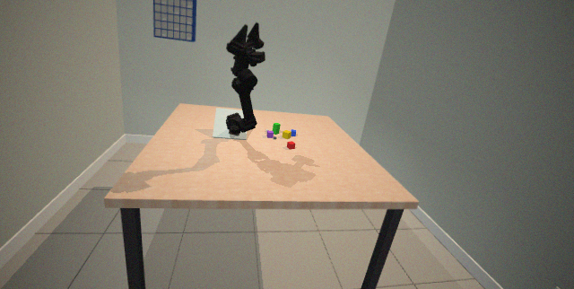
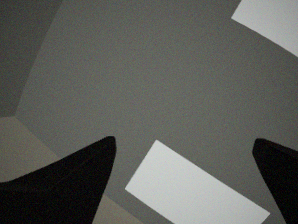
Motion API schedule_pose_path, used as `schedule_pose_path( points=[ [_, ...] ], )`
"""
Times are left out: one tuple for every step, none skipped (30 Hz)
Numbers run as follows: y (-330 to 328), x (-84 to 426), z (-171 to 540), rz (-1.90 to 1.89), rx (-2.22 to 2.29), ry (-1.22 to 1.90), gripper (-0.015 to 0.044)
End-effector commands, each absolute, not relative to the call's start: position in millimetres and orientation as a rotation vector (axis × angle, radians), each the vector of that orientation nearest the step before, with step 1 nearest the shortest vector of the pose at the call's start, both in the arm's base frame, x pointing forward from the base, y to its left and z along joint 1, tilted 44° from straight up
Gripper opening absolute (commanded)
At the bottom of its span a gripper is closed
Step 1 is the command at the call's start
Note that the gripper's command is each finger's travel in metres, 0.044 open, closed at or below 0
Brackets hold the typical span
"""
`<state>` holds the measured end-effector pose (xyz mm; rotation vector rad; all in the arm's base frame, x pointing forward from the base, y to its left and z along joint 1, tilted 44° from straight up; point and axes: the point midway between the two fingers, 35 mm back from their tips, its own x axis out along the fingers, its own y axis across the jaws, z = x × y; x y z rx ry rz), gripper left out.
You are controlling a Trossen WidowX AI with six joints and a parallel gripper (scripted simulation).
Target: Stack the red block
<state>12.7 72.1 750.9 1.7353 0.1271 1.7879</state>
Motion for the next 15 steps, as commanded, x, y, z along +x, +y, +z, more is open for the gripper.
schedule_pose_path(
  points=[
    [73.0,12.1,750.6,1.786,1.733,0.126,0.0426],
    [75.9,10.6,749.5,1.782,1.726,0.123,0.044],
    [80.8,8.3,747.6,1.774,1.714,0.118,0.044],
    [86.9,5.7,745.2,1.764,1.699,0.113,0.044],
    [95.7,2.3,742.2,1.75,1.668,0.107,0.044],
    [106.4,-1.4,738.6,1.734,1.625,0.102,0.044],
    [117.1,-4.6,734.8,1.717,1.581,0.097,0.044],
    [127.8,-7.3,730.8,1.7,1.537,0.093,0.044],
    [138.5,-9.6,726.5,1.681,1.493,0.089,0.044],
    [149.1,-11.4,722.0,1.663,1.45,0.086,0.044],
    [161.0,-12.6,716.6,1.64,1.401,0.081,0.044],
    [173.6,-13.1,710.4,1.614,1.349,0.077,0.044],
    [186.1,-13.0,703.9,1.588,1.297,0.074,0.044],
    [198.4,-12.1,697.1,1.561,1.246,0.071,0.044],
    [210.5,-10.6,689.9,1.533,1.196,0.069,0.044]
  ],
)
